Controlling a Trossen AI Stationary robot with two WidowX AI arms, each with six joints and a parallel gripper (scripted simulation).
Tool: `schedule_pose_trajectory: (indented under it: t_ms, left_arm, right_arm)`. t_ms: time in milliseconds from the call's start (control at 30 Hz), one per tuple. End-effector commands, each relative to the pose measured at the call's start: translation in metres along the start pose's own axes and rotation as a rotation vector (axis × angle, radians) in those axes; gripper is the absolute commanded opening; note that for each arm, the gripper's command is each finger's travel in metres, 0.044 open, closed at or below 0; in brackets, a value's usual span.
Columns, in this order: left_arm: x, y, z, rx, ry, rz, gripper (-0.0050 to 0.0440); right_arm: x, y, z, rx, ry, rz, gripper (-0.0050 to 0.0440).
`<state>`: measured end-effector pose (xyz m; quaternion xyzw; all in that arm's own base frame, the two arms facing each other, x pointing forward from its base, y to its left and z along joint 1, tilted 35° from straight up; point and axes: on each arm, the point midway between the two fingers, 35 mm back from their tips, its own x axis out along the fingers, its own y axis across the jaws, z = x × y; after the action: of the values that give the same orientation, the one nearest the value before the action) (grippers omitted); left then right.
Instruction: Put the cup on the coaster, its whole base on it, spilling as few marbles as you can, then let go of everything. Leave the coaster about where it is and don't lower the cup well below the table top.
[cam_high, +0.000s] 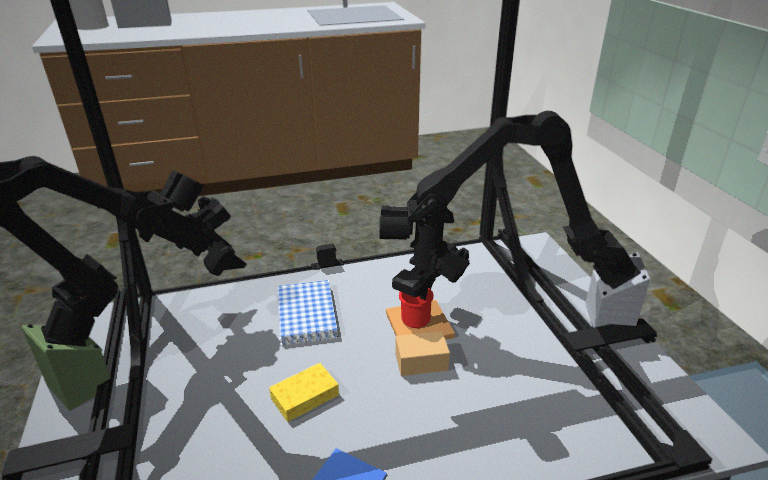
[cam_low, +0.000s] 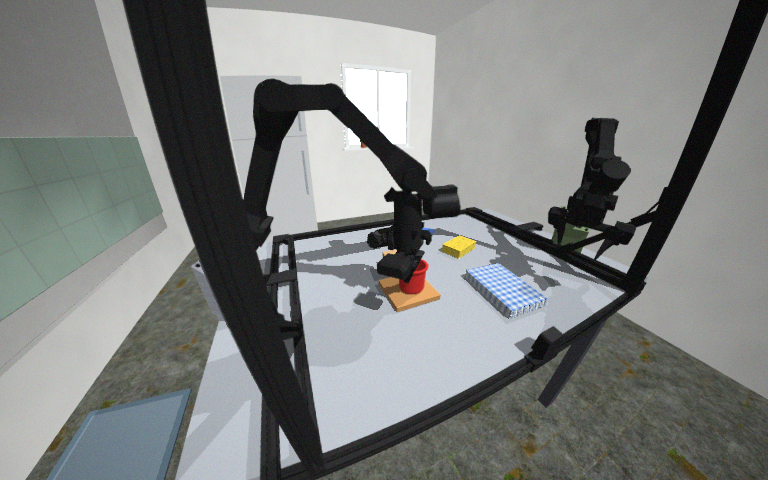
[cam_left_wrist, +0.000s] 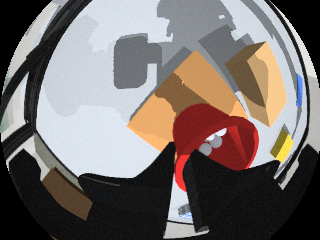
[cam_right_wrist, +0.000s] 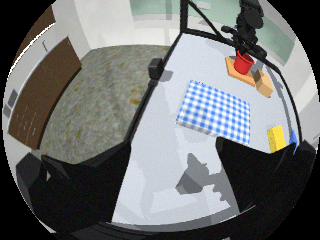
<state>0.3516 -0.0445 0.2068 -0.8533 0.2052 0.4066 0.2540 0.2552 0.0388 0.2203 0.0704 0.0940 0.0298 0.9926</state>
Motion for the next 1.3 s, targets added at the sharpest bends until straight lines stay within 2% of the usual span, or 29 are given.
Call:
schedule_pose_trajectory:
  t_ms: [0,400,567,933,1267]
  left_arm:
    - [0.0,0.0,0.0,0.0,0.0,0.0,0.0]
    - [0.0,0.0,0.0,0.0,0.0,0.0,0.0]
    - [0.0,0.0,0.0,0.0,0.0,0.0,0.0115]
    - [-0.001,0.0,0.0,0.0,-0.001,0.001,0.0115]
    - [-0.025,-0.001,-0.001,-0.002,-0.015,0.01,0.0115]
  right_arm:
    - [0.0,-0.001,-0.001,-0.003,0.002,-0.003,0.04]
    - [0.0,-0.001,-0.001,-0.003,0.002,-0.003,0.04]
    - [0.0,-0.001,-0.001,-0.003,0.002,-0.003,0.04]
    - [0.0,-0.001,-0.001,-0.003,0.002,-0.003,0.04]
    - [0.0,-0.001,-0.001,-0.003,0.002,-0.003,0.04]
